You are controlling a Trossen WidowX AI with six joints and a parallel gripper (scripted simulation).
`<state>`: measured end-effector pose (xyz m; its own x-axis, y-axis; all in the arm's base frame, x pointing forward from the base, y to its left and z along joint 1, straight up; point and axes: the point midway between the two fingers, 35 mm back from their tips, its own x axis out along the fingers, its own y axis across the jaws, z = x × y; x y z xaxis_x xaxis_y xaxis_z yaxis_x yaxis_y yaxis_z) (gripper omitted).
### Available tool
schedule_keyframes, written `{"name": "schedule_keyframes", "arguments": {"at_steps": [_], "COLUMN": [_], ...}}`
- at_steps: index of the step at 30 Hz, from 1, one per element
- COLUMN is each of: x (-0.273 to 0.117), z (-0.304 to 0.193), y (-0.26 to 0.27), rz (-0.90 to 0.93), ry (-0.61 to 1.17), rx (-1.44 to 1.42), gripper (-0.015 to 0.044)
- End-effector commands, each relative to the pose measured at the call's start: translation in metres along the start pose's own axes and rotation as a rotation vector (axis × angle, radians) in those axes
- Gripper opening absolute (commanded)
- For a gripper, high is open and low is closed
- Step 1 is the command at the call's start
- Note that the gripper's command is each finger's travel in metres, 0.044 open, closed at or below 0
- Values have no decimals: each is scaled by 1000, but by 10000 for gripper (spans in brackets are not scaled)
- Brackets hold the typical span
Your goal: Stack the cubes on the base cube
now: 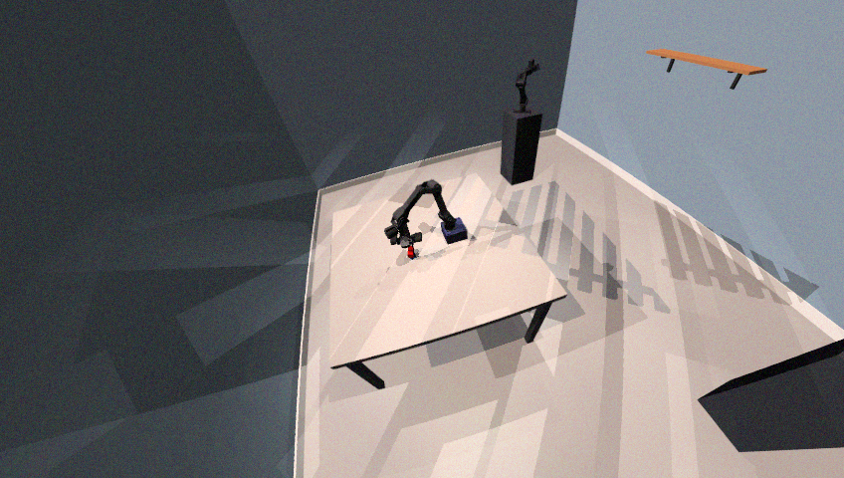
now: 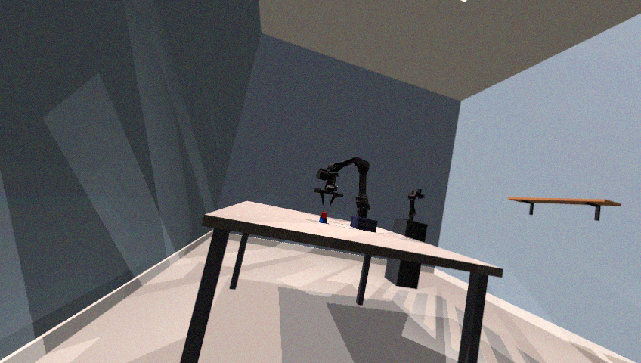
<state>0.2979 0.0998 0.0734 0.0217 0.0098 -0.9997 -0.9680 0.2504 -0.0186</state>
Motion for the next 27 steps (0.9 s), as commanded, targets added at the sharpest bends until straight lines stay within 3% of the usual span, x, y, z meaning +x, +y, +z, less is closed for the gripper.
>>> {"name": "schedule_keyframes", "arguments": {"at_steps": [1,7,15,21,27], "x": [-8,-8,-14,-12,-14], "z": [1,1,0,2,61], "y": [-1,-1,0,1,49], "rz": [-9,-9,-4,1,6], "ry": [-6,-6,-2,0,-6], "rx": [0,0,0,0,0], "gripper": [205,205,400,400,400]}}
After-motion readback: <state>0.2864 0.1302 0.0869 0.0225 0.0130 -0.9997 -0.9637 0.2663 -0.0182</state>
